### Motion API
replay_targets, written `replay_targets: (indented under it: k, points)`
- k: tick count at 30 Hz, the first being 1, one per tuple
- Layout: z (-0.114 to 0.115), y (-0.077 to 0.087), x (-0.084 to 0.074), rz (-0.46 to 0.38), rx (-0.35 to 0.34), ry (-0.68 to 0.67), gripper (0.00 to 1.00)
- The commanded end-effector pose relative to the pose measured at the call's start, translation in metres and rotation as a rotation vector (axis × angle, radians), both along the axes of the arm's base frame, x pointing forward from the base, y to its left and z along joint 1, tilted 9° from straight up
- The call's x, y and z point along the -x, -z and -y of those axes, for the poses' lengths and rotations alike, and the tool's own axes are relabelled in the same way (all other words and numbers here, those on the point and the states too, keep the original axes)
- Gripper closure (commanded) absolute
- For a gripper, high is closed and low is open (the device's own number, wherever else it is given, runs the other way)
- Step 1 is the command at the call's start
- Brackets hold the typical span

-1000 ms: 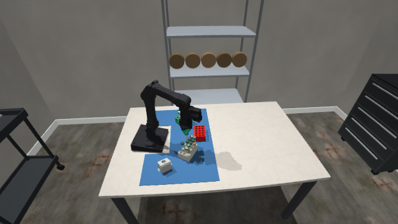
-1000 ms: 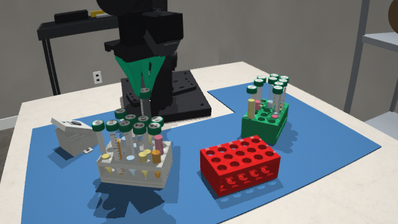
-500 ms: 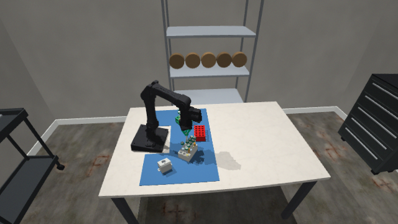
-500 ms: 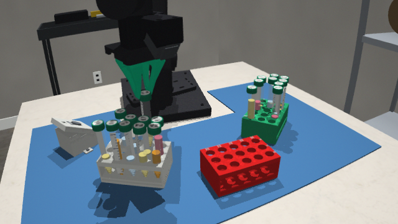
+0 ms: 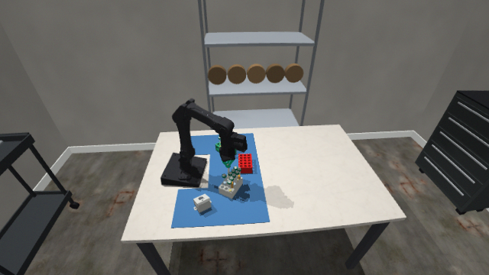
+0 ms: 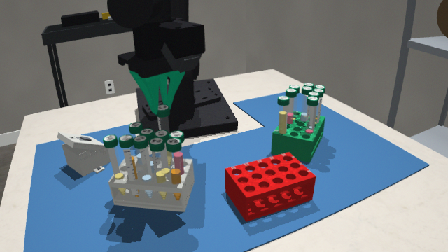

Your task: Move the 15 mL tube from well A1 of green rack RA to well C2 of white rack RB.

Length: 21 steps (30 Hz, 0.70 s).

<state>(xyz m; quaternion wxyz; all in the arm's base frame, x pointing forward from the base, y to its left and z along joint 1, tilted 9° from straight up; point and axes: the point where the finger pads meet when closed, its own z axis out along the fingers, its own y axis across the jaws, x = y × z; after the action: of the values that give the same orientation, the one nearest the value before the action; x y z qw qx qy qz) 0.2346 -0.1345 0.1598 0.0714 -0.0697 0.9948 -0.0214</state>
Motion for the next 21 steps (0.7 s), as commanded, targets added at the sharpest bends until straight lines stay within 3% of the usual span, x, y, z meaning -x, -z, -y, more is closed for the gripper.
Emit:
replay_targets:
  k: [1,21]
  points:
    - [0.0015,-0.0035,-0.0023,0.021,0.011,0.000,1.00]
    - [0.0015,0.0057,-0.0014,0.021,0.011,0.000,1.00]
